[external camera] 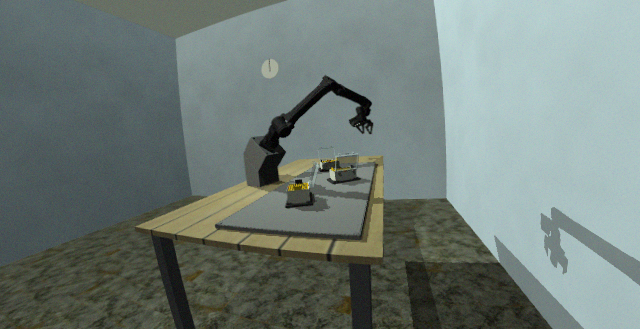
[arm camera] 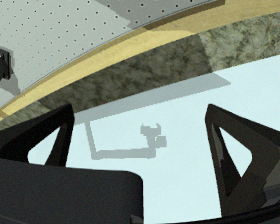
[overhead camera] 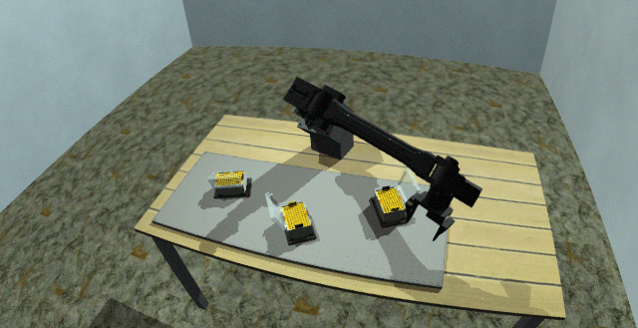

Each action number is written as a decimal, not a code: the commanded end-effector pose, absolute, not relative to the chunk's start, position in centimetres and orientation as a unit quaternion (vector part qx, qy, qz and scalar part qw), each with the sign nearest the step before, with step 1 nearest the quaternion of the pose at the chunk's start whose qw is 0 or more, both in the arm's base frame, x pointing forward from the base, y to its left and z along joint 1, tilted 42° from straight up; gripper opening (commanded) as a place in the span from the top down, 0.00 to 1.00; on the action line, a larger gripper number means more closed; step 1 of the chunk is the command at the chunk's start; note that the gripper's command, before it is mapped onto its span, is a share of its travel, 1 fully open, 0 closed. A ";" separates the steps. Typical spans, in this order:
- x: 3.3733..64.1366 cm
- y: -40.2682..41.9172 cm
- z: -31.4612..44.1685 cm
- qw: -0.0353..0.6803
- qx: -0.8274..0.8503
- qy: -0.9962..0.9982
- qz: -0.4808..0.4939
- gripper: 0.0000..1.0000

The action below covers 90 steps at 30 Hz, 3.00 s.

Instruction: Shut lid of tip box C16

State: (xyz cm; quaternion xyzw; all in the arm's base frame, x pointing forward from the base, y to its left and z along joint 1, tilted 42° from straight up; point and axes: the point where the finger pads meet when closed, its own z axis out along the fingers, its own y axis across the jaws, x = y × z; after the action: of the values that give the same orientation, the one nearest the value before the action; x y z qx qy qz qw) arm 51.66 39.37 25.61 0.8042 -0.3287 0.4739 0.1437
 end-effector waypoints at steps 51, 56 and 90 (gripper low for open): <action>45.6 35.1 27.3 -0.129 0.593 -0.692 0.391 0.00; 44.4 34.2 27.0 -0.163 0.542 -0.740 0.363 0.00; 37.8 29.7 24.5 -0.286 0.176 -0.929 0.155 0.00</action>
State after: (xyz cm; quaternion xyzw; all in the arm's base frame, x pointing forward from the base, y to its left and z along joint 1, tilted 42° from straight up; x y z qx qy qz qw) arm 38.21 30.45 23.87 0.2450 -0.9142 0.1849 -0.2648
